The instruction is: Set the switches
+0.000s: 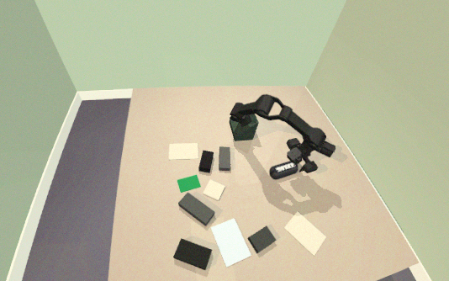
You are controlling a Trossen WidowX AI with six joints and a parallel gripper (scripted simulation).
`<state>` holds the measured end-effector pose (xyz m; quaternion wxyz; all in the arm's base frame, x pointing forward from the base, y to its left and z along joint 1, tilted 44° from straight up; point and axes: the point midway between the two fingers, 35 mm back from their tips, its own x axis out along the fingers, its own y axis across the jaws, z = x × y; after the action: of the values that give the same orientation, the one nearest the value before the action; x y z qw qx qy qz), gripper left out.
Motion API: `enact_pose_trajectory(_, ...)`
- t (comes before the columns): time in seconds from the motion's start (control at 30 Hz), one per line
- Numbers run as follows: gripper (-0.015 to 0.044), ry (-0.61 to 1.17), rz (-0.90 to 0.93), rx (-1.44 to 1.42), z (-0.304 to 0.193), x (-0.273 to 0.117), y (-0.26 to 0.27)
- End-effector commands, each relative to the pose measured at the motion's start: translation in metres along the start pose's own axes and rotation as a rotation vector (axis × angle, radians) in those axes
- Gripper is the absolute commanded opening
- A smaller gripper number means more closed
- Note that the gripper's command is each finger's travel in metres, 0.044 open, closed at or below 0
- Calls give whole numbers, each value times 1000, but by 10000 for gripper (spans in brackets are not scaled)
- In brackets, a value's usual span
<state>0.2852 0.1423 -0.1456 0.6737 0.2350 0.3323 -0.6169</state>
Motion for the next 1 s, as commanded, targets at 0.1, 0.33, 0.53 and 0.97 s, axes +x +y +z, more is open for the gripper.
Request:
enact_pose_trajectory(0.1, 440, -7, -1, -6, 1, 15, -1)
enact_pose_trajectory(0.33, 440, -7, -1, -6, 2, 26, -1)
enact_pose_trajectory(0.53, 361, -8, -1, -6, 2, 28, -2)
enact_pose_trajectory(0.97, 325, -8, -1, -6, 2, 28, -2)
